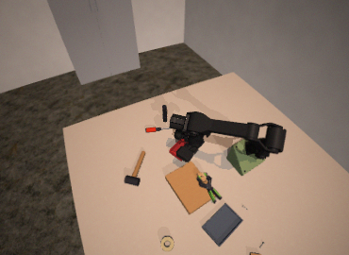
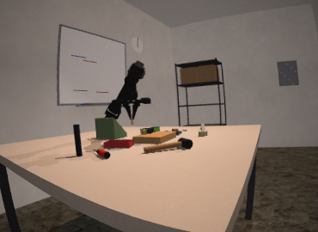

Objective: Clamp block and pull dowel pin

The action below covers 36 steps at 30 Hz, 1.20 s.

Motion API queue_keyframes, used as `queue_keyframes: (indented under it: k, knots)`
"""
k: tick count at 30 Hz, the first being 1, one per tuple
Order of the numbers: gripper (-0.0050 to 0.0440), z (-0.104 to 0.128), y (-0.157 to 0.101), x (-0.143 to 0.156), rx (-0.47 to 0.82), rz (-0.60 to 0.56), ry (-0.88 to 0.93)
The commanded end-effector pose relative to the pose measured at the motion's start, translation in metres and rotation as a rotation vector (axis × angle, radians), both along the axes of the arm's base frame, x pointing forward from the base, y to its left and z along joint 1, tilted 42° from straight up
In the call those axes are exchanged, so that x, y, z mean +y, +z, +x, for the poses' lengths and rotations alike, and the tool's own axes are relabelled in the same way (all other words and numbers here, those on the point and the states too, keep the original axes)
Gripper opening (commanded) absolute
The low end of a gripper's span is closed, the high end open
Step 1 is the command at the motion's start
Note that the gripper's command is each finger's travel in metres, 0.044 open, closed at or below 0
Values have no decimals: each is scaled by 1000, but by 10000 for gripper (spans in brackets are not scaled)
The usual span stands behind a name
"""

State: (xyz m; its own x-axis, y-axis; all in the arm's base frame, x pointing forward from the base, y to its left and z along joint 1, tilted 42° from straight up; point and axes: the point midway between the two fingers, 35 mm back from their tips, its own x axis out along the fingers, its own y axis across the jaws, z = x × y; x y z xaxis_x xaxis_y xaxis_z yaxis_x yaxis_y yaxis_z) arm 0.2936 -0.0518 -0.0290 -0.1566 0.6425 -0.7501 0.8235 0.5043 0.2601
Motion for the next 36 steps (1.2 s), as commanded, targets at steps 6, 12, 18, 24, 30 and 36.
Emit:
queue_keyframes:
  k: [6, 12, 18, 24, 30, 36]
  knots:
    - [0, 0, -8, -13, 34, -11, -36]
    - [0, -1, -13, -23, 57, -17, -65]
    - [0, -2, -18, -33, 81, -22, -93]
    - [0, -3, -22, -39, 96, -25, -111]
    - [0, -5, -27, -49, 120, -30, -139]
    - [0, -8, -33, -58, 144, -33, -167]
